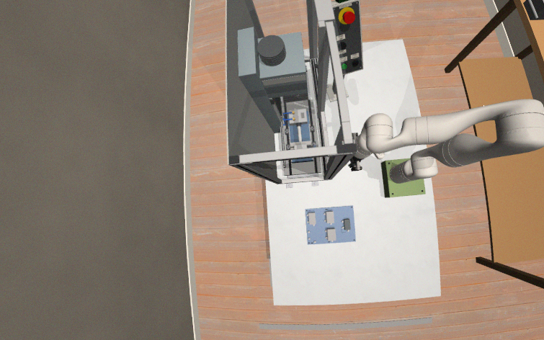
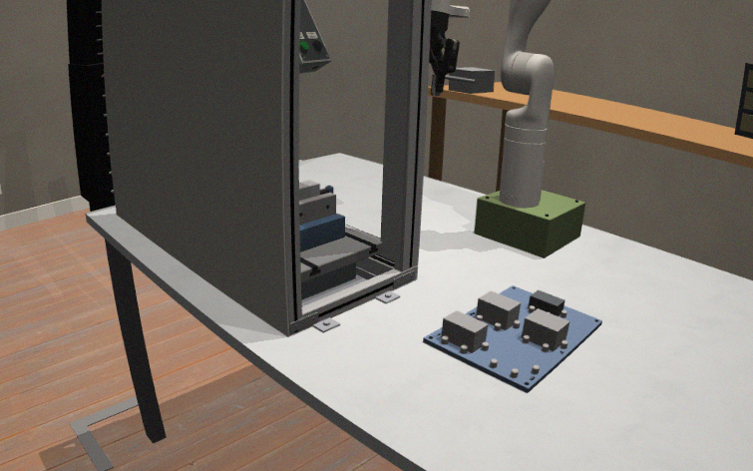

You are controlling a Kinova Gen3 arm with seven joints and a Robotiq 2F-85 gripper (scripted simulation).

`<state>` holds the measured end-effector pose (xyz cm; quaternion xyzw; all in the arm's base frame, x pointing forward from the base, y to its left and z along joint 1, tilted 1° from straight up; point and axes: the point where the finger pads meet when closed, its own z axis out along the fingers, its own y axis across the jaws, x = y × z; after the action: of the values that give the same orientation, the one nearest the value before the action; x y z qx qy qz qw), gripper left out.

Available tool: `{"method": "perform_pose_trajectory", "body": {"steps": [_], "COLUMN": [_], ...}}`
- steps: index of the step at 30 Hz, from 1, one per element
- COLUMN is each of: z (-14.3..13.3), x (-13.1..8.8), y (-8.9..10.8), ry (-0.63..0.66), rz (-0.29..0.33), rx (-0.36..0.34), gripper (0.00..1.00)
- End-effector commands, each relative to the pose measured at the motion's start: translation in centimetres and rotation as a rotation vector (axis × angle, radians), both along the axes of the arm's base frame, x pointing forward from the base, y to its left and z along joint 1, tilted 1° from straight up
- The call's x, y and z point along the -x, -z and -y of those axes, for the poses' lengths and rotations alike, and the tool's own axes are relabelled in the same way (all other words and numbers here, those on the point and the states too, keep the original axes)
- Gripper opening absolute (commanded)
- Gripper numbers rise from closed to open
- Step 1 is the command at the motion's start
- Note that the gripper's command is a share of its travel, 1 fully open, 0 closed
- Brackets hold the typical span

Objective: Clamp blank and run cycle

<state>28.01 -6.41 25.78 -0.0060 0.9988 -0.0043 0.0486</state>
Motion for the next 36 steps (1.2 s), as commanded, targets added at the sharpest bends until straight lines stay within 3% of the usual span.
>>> {"method": "perform_pose_trajectory", "body": {"steps": [1, 3, 8, 20, 25, 36], "z": [0.0, 0.0, 0.1, 0.1, 0.0, 0.0], "x": [0.0, 0.0, 3.0, 3.0, 5.6, 5.6], "y": [0.0, 0.0, -0.1, -0.1, -0.1, -0.1], "ry": [0.000, 0.000, -0.002, -0.002, -0.002, -0.002], "rz": [0.001, 0.001, 0.003, 0.003, 0.003, 0.003], "rx": [0.000, 0.000, 0.001, 0.001, 0.001, 0.001], "gripper": [0.80, 0.80, 0.80, 0.80, 0.80, 0.80]}}
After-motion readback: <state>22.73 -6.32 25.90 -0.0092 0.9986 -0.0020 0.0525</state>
